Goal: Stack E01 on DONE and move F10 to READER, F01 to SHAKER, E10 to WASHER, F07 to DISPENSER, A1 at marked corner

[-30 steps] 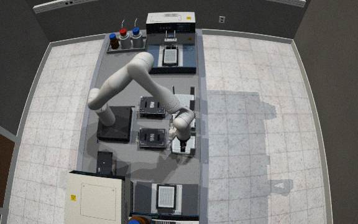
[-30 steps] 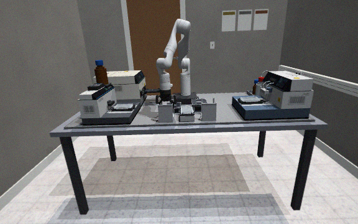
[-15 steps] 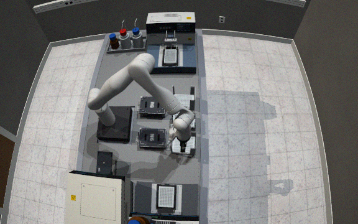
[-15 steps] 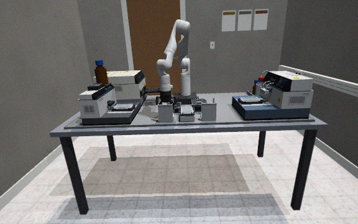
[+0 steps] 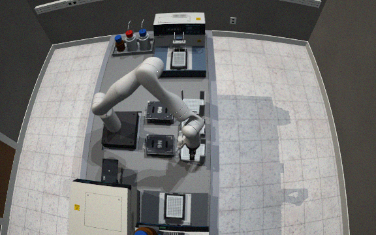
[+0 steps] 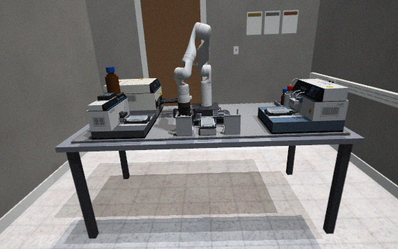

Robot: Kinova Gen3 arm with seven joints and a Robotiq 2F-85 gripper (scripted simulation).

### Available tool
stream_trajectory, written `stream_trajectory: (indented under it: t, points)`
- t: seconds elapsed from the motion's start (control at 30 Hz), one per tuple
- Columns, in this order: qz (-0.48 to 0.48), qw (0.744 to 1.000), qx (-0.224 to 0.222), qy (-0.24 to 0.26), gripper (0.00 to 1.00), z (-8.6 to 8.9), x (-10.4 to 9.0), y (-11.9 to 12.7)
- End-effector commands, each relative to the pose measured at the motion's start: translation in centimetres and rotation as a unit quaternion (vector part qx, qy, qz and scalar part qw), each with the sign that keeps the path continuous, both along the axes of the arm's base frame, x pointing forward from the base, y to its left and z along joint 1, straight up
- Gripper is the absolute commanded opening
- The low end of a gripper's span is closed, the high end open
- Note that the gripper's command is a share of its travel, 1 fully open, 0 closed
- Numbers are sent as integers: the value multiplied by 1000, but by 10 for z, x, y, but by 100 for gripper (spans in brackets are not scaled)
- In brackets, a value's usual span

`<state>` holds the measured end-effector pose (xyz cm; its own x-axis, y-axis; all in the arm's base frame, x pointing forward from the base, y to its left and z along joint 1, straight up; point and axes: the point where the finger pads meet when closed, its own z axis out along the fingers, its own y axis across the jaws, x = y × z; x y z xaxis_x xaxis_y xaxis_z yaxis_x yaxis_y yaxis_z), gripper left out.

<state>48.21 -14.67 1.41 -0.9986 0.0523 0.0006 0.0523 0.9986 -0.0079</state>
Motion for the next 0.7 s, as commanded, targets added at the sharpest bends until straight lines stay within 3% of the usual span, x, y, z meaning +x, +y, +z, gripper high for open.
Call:
stream_trajectory:
  t: [0.0, 0.67]
  points:
    - [-1, 1000, 1, -1, 94, -4, 0, -1]
    - [-1, 1000, 1, -1, 94, -15, 0, -1]
